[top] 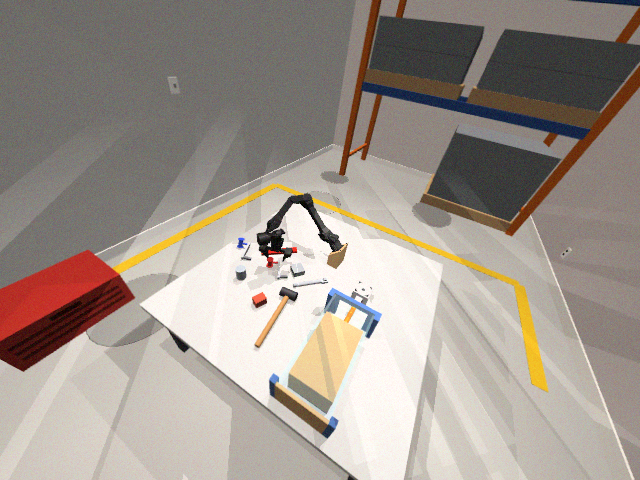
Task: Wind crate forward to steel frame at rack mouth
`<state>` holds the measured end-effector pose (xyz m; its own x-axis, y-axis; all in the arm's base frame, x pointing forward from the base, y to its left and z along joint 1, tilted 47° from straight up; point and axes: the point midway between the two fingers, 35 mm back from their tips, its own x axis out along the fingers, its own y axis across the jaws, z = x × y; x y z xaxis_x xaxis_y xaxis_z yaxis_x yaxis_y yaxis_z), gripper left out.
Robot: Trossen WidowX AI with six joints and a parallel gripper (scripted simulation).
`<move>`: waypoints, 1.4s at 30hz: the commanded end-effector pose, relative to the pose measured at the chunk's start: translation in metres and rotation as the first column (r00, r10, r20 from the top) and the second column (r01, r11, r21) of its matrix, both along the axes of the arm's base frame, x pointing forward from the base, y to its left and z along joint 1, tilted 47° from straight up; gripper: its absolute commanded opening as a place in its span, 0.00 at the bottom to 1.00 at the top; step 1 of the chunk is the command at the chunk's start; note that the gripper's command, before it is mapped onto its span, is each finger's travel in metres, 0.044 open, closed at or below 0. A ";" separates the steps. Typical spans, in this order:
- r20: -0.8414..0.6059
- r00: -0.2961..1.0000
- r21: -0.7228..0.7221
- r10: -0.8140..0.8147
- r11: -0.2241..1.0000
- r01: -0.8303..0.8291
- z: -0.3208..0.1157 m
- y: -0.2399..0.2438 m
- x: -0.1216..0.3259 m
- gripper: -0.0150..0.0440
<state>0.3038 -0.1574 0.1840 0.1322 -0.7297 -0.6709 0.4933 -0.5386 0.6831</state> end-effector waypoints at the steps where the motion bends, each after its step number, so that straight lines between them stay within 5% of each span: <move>1: -0.012 1.000 0.016 0.001 1.000 -0.001 -0.027 0.002 0.009 1.00; 42: -0.012 1.000 0.017 0.001 1.000 -0.001 -0.085 0.021 0.045 1.00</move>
